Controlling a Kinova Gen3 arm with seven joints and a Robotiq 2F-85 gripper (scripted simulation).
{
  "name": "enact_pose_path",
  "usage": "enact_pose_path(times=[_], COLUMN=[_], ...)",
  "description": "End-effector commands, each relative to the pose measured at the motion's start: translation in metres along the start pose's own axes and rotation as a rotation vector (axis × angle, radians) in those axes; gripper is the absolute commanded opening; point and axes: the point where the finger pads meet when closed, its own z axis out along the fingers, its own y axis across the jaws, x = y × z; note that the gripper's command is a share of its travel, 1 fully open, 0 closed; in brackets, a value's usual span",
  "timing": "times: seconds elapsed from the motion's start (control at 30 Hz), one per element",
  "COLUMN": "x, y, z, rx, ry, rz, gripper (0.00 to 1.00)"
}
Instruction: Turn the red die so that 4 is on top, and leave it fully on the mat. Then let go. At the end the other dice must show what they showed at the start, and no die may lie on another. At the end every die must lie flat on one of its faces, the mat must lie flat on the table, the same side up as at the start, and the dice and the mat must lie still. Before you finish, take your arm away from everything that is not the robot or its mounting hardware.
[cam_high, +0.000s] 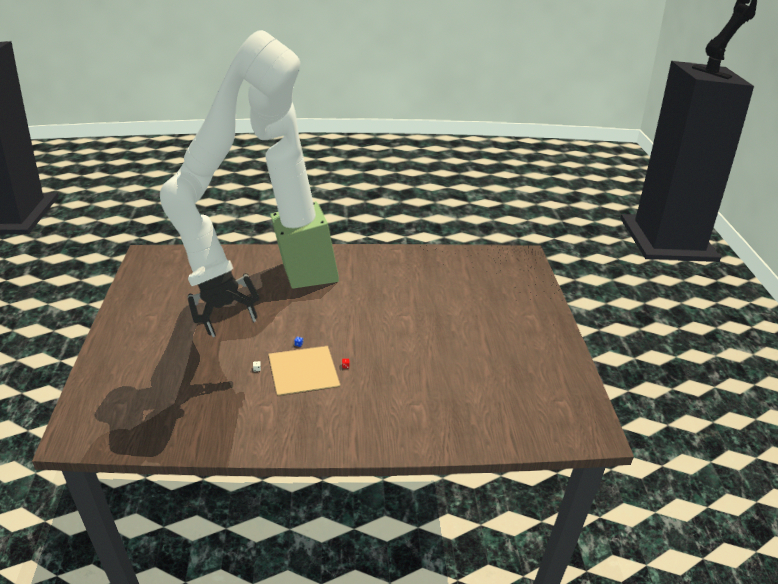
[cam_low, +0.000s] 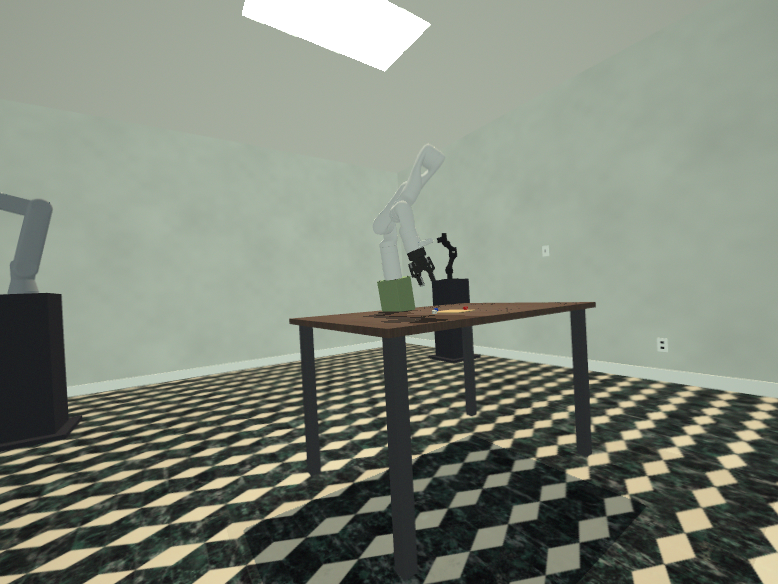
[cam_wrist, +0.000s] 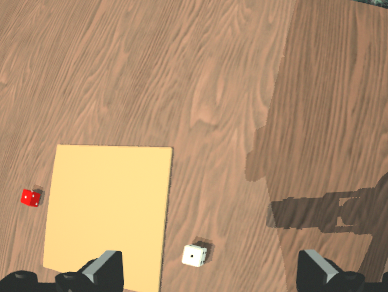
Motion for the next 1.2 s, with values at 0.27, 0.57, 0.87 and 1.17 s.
enact_pose_path(times=[0.27,0.57,0.87,1.17], x=[-0.005,-0.011,-0.017,-0.021], y=[-0.004,-0.006,-0.008,-0.009], z=[-0.003,-0.005,-0.008,-0.011], rx=[-0.019,-0.038,-0.054,-0.07], ry=[-0.032,-0.065,-0.095,-0.123], rz=[-0.063,-0.119,-0.172,-0.222], gripper=[1.0,1.0,1.0,1.0])
